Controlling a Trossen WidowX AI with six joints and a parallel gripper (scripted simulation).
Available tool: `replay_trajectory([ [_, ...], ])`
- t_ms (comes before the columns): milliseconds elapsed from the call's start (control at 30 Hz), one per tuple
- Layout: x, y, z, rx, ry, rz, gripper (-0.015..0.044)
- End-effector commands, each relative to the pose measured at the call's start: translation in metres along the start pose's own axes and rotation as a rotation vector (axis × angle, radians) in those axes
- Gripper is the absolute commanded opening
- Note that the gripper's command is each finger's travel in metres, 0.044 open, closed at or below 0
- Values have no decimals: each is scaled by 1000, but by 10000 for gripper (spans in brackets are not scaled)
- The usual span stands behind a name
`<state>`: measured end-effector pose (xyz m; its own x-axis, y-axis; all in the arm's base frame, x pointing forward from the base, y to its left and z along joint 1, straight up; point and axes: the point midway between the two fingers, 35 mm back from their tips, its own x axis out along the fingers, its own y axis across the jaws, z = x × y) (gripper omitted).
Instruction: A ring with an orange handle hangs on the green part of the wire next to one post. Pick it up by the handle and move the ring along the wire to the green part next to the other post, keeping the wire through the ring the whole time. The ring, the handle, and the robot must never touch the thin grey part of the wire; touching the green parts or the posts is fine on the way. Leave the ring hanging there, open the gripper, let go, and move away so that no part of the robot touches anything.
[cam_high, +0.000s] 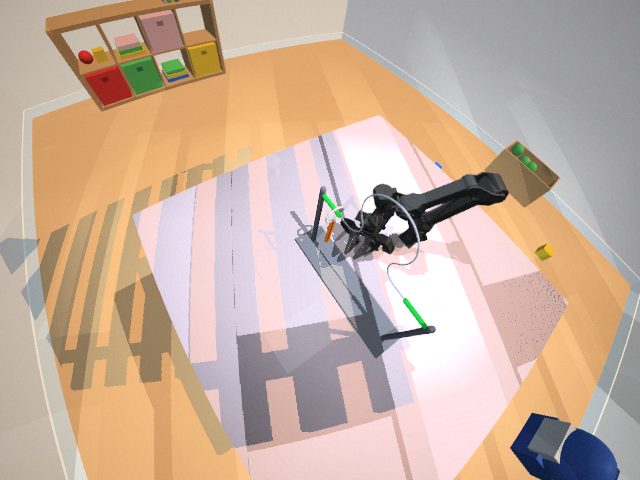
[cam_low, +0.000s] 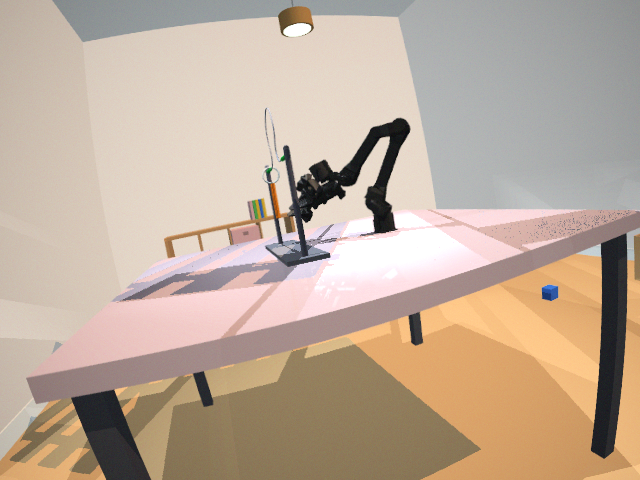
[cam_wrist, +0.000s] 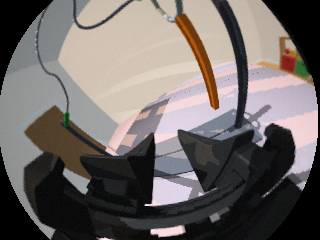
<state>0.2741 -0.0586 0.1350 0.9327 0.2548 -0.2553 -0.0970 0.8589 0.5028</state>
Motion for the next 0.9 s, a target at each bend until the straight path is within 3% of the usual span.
replay_trajectory([
  [0,-17,-24,-6,-126,-55,-103,160],
  [367,-67,-70,-25,-424,-128,-376,160],
  [867,-46,-63,13,-483,-213,-287,160],
])
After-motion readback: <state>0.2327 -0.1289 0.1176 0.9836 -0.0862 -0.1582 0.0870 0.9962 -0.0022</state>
